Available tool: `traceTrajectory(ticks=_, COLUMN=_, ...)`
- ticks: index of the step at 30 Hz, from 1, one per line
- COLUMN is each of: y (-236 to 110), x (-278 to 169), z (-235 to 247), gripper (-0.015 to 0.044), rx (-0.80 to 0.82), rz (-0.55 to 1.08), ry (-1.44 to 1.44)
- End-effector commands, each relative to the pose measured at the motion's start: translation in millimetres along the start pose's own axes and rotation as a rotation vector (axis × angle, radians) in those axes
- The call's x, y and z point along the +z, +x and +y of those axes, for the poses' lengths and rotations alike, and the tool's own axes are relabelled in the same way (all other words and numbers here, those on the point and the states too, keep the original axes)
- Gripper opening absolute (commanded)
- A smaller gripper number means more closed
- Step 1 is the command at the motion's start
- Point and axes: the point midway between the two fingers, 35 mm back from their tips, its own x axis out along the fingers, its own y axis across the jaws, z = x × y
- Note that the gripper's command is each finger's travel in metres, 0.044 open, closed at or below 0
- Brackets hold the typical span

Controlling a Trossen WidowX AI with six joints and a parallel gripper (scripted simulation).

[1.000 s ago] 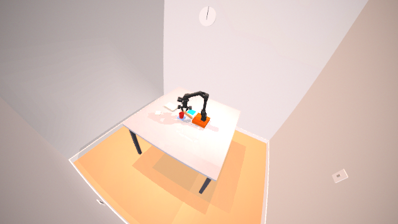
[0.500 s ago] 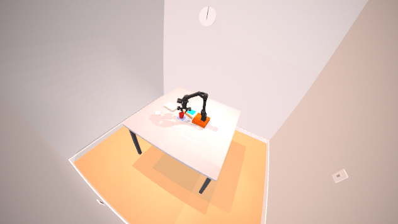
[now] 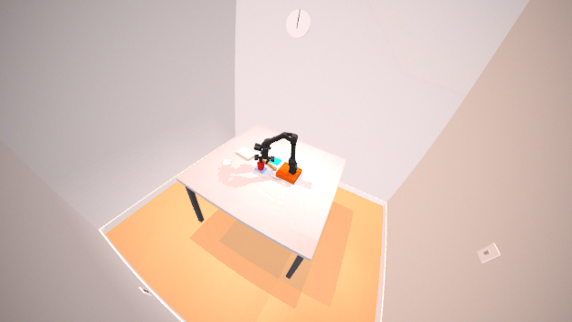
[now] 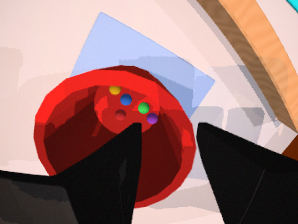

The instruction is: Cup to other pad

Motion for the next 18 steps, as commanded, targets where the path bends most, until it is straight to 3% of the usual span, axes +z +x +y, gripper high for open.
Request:
traceTrajectory(ticks=1, y=10, x=-2, z=-3, gripper=0.0148, rx=-0.014, rz=0.008, ry=-0.001)
traceTrajectory(ticks=18, y=20, x=-2, z=-4, gripper=0.0148, rx=-0.014, rz=0.008, ry=-0.001)
